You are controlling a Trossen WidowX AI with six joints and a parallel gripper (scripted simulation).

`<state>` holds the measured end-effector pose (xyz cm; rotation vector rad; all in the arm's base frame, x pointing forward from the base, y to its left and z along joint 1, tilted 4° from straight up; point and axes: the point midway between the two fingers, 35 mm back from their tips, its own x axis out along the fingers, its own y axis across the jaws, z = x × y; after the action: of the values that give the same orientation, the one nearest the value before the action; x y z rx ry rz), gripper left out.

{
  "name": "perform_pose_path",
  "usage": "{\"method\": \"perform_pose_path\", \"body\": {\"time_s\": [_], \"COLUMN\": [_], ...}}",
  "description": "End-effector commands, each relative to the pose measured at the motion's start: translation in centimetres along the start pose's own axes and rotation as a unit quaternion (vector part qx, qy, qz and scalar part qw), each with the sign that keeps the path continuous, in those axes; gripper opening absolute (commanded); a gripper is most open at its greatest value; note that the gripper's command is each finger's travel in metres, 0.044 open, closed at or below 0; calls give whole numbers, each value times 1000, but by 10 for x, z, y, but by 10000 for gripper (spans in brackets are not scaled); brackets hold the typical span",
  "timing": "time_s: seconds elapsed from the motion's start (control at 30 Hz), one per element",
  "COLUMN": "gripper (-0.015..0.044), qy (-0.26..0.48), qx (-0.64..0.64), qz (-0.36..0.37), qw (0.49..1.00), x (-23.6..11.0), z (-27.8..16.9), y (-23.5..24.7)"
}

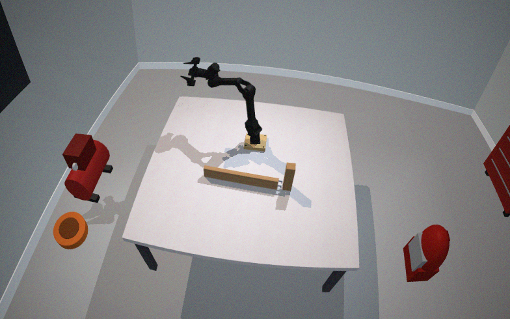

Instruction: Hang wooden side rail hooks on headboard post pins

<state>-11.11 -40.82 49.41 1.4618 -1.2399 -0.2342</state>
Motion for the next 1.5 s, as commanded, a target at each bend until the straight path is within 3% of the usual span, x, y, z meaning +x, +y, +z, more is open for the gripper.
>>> {"method": "perform_pose_path", "body": {"time_s": [0.0, 0.4, 0.73, 1.07, 1.47], "gripper": [426, 440, 440, 440, 440], "qy": [1, 71, 140, 231, 377], "qx": [0, -34, -90, -171, -297], "qz": [0, -41, -89, -138, -167], "qw": [1000, 996, 982, 948, 861], "x": [1, 57, 55, 2, -117], "z": [-1, -96, -201, -308, -411], "y": [-2, -125, -228, -313, -383]}}
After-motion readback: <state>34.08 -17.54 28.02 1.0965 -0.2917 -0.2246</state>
